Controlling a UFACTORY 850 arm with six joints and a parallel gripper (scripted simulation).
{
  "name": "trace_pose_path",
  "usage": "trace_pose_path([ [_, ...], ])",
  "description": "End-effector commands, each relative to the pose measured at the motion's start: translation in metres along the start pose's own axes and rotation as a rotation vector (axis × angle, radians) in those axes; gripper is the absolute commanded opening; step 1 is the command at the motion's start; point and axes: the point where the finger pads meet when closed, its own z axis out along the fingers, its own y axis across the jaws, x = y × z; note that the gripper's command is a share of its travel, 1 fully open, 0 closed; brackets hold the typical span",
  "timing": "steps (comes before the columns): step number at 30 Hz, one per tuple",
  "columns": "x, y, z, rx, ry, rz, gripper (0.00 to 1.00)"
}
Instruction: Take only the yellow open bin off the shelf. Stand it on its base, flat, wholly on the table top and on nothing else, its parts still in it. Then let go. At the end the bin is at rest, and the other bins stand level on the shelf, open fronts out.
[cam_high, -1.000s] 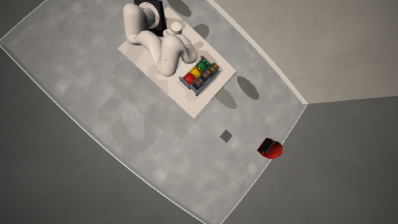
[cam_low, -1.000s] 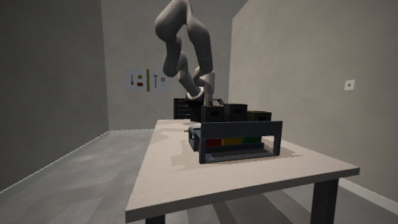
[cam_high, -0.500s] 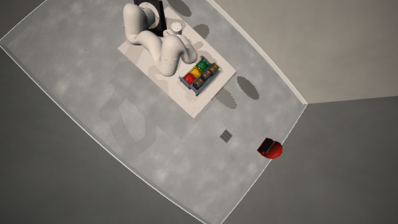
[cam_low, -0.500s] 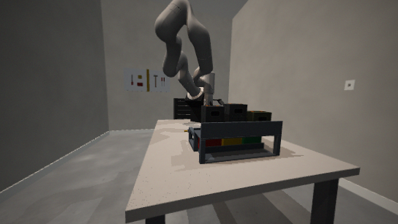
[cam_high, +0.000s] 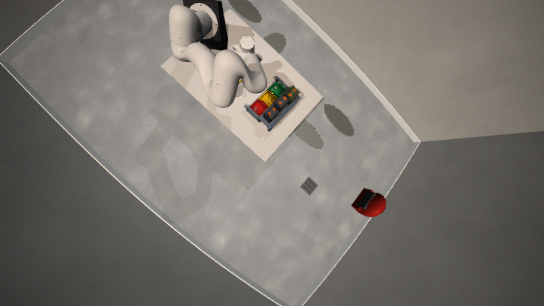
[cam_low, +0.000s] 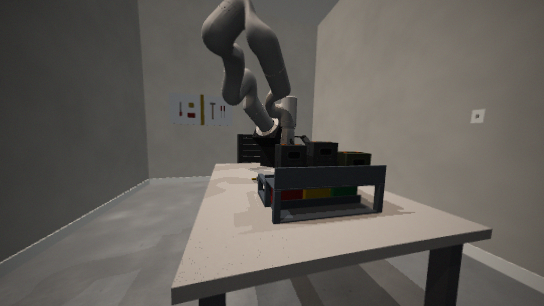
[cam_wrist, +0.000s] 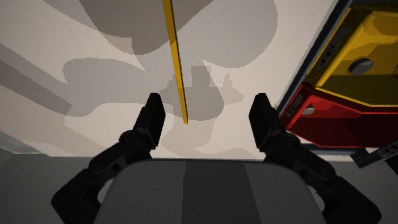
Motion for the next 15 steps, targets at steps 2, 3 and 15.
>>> trace_pose_path([
  [2, 0.0, 0.0, 0.0, 0.001, 0.0, -0.002, 1.0],
  [3, 0.0, 0.0, 0.0, 0.001, 0.0, -0.002, 1.0],
  [15, 0.0, 0.05, 0.0, 0.001, 0.0, -0.002, 1.0],
])
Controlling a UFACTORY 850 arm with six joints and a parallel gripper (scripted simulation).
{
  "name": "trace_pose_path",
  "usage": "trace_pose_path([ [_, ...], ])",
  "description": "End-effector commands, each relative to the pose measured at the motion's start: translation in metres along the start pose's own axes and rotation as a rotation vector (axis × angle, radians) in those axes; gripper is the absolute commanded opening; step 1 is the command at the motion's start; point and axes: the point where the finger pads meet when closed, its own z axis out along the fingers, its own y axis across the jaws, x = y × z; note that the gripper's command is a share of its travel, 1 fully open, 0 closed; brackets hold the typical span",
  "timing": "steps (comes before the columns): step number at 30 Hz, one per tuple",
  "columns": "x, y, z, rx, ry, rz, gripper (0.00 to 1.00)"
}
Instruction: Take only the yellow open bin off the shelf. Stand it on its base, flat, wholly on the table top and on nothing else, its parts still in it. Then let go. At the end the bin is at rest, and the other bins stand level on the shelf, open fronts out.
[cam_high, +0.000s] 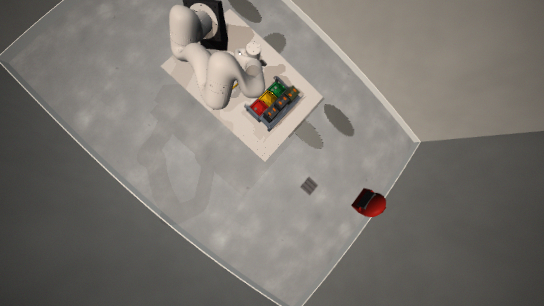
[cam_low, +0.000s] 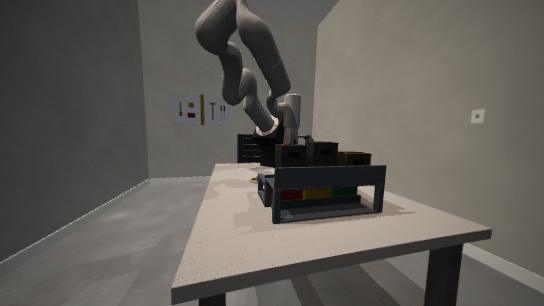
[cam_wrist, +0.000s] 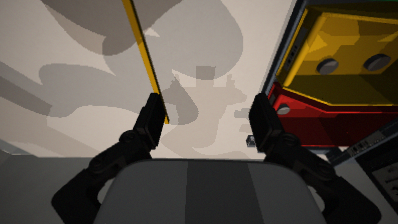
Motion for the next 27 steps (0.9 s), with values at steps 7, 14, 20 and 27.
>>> trace_pose_path([
  [7, 0.0, 0.001, 0.0, 0.004, 0.0, -0.004, 1.0],
  [14, 0.001, 0.051, 0.001, 0.004, 0.0, -0.004, 1.0],
  [20, 0.001, 0.051, 0.001, 0.004, 0.0, -0.004, 1.0],
  [27, 0.001, 0.072, 0.001, 0.004, 0.0, -0.004, 1.0],
])
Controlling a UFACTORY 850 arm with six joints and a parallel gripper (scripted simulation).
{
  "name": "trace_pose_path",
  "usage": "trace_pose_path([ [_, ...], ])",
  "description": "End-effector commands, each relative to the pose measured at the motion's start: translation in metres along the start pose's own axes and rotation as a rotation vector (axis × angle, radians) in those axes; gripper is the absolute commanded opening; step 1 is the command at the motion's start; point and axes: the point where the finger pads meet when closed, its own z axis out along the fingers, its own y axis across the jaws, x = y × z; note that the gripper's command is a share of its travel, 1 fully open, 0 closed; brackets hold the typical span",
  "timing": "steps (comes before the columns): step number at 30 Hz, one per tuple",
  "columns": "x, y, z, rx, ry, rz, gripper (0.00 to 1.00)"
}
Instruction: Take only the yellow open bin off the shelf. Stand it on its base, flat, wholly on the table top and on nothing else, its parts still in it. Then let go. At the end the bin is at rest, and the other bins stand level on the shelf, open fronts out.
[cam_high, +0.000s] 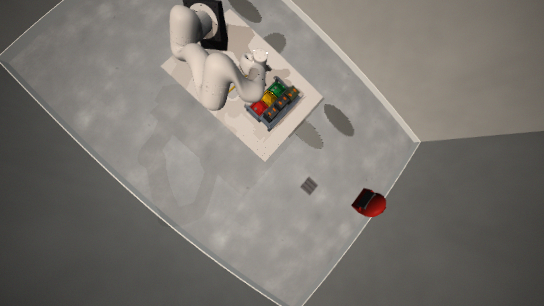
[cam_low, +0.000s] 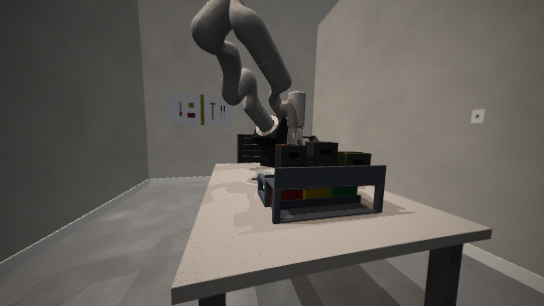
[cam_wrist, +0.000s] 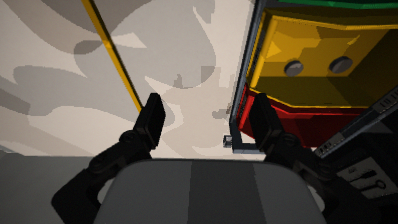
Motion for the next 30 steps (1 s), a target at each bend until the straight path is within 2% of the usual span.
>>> trace_pose_path([
  [1, 0.0, 0.031, 0.0, -0.002, 0.0, 0.003, 1.0],
  [3, 0.0, 0.053, 0.0, -0.002, 0.0, 0.003, 1.0],
  [15, 0.0, 0.053, 0.0, -0.002, 0.0, 0.003, 1.0],
  [20, 0.0, 0.095, 0.0, -0.002, 0.0, 0.003, 1.0],
  [30, 0.0, 0.095, 0.0, -0.002, 0.0, 0.003, 1.0],
])
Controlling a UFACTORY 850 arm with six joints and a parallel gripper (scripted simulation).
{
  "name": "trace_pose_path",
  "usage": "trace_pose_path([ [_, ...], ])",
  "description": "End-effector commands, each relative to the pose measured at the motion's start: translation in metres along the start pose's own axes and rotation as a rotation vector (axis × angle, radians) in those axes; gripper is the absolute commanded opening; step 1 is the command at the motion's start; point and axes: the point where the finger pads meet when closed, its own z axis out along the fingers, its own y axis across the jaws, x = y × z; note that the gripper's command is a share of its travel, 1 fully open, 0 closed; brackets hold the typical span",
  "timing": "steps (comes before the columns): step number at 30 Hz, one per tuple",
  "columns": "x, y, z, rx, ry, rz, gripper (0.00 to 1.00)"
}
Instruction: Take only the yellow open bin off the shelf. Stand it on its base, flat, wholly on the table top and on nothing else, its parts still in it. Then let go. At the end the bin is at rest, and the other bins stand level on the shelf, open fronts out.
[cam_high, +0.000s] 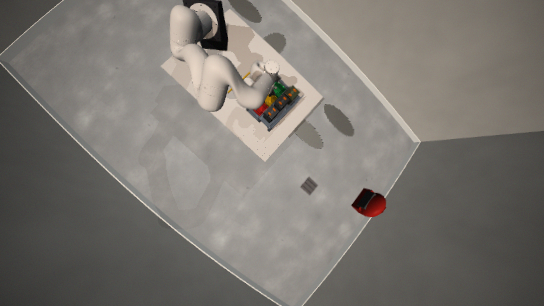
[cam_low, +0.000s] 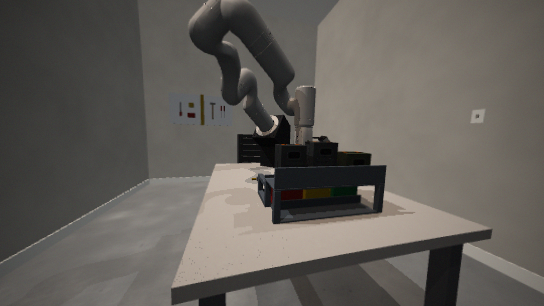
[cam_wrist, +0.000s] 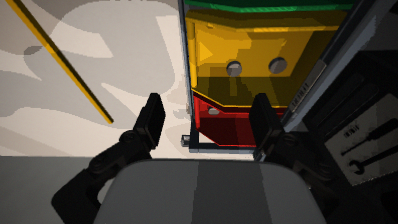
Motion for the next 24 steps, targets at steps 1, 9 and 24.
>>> trace_pose_path([
  [1, 0.0, 0.001, 0.0, -0.001, 0.0, 0.001, 1.0],
  [9, 0.0, -0.009, -0.001, -0.001, 0.0, 0.001, 1.0],
  [24, 0.0, -0.014, -0.001, -0.001, 0.0, 0.001, 1.0],
])
